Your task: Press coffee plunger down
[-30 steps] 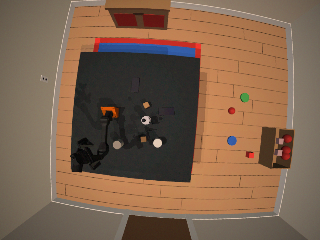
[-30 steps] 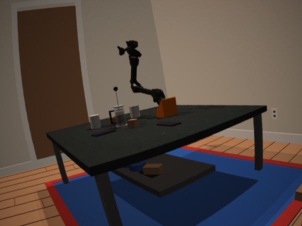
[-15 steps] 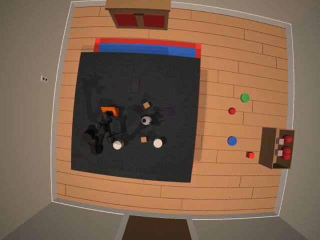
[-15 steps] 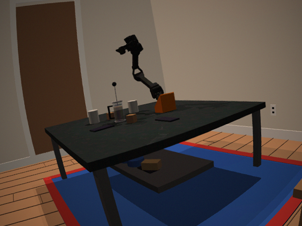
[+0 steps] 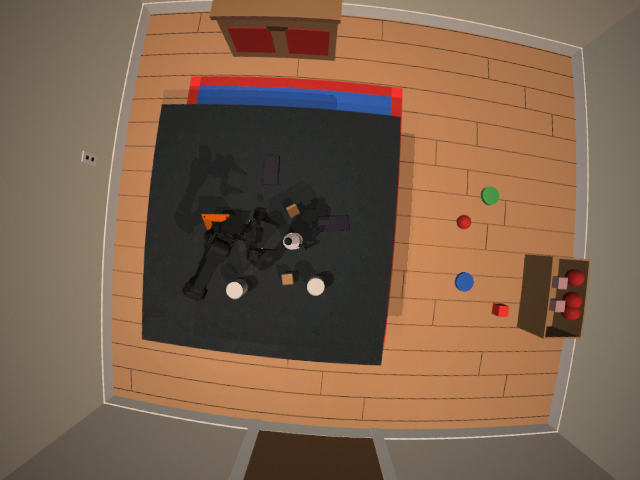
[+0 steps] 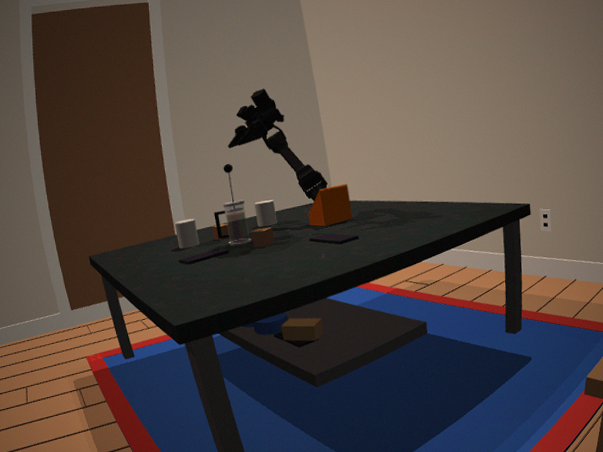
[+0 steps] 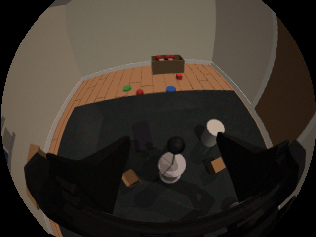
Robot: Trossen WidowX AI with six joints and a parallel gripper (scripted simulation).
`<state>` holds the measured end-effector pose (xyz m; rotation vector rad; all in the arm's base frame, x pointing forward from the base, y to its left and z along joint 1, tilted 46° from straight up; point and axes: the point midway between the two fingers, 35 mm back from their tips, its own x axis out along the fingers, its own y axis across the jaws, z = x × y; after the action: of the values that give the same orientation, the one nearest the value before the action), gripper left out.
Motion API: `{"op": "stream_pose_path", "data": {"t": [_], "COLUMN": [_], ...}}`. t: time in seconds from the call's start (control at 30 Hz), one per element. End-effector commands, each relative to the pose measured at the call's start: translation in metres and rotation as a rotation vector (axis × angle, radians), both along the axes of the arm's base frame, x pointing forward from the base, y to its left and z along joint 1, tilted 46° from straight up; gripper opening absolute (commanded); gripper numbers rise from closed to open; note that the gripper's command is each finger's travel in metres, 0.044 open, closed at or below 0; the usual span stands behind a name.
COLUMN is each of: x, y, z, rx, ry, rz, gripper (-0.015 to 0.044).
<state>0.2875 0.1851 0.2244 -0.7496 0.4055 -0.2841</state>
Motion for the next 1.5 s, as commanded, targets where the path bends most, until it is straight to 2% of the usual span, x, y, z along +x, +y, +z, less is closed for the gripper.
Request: {"op": "stream_pose_path", "data": {"t": [0.0, 0.17, 1.2, 1.47], "x": [0.002, 0.002, 0.037, 0.037], "y": [-0.017, -0.042, -0.060, -0.060], "z": [-0.012, -0.033, -0.041, -0.041], "rx": [0.001, 0.000, 0.000, 0.000], "ry": [-0.006, -0.015, -0.020, -0.020], "rz": [-0.015, -0.019, -0.021, -0.021], "gripper": [0.0440, 0.0440, 0.0440, 0.0230]}}
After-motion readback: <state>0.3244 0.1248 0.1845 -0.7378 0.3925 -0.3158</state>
